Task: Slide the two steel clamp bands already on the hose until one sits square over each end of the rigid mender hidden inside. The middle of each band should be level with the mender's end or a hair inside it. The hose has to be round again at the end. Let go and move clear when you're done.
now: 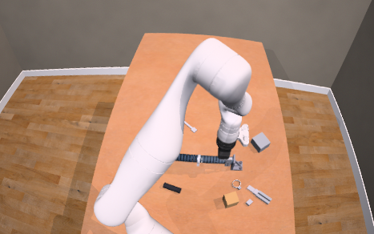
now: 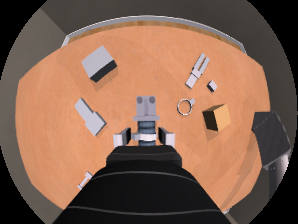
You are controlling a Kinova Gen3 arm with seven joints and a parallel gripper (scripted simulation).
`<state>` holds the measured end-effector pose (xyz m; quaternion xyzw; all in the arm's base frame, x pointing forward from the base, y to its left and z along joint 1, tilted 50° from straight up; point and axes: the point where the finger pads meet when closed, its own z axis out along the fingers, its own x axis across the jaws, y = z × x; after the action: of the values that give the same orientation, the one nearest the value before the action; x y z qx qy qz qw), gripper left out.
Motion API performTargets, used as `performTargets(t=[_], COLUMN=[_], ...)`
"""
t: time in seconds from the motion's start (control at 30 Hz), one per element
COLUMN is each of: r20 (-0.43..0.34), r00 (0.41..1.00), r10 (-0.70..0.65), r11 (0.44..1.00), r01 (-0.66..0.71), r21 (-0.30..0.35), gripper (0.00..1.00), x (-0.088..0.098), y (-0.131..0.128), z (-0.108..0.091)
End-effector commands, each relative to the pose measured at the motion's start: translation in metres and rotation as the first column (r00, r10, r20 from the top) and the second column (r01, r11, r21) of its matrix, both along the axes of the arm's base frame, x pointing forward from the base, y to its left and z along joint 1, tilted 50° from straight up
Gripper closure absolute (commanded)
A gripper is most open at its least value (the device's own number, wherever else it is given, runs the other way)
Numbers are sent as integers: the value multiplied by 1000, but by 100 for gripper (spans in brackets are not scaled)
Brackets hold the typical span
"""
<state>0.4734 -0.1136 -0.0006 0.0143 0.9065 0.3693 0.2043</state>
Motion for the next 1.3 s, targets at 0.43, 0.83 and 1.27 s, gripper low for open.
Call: performTargets(t=[0.43, 0.83, 1.27], r20=[-1, -1, -1], r00=[1000, 1000, 1000], r10=[7, 7, 7], r11=[1000, 1000, 1000], r01=[-7, -7, -7], r21=[4, 4, 4], gripper=[0, 25, 25], x=[3, 3, 3], y=[7, 7, 7], z=[-3, -3, -3])
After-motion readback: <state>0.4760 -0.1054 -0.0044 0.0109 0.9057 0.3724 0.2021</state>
